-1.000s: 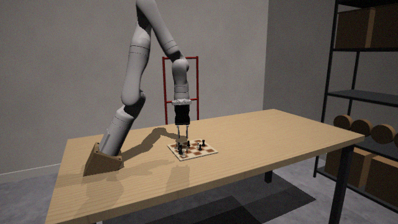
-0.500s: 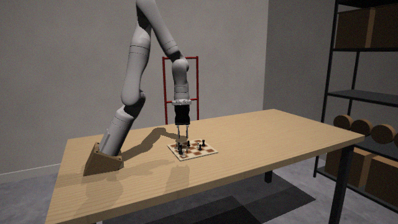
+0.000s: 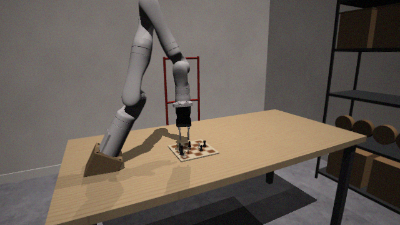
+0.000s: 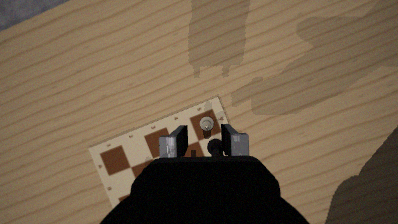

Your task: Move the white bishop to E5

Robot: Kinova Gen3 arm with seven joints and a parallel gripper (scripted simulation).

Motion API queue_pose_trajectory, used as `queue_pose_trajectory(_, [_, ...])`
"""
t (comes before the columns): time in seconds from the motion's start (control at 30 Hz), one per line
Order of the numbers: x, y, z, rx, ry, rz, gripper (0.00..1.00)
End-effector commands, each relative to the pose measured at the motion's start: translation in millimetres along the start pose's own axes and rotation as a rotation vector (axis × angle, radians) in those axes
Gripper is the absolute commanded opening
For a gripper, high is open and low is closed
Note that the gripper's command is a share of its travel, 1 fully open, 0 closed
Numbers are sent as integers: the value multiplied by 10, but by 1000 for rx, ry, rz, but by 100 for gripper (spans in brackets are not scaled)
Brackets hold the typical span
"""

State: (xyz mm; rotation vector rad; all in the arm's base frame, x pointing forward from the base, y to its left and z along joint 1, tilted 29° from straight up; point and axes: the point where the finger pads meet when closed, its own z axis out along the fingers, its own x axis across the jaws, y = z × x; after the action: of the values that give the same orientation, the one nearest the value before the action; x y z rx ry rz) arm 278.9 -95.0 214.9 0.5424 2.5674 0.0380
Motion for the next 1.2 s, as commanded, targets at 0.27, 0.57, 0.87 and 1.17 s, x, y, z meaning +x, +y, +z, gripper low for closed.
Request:
queue_pose_trajectory(0.27, [20,-5,159,-2,7,1,73])
queue_pose_trajectory(0.57, [21,-9,271,-2,7,1,73])
queue_pose_trajectory(0.87, [22,-13,387,-2,7,1,73])
queue_pose_trajectory(1.17, [22,-15,436,-2,7,1,73])
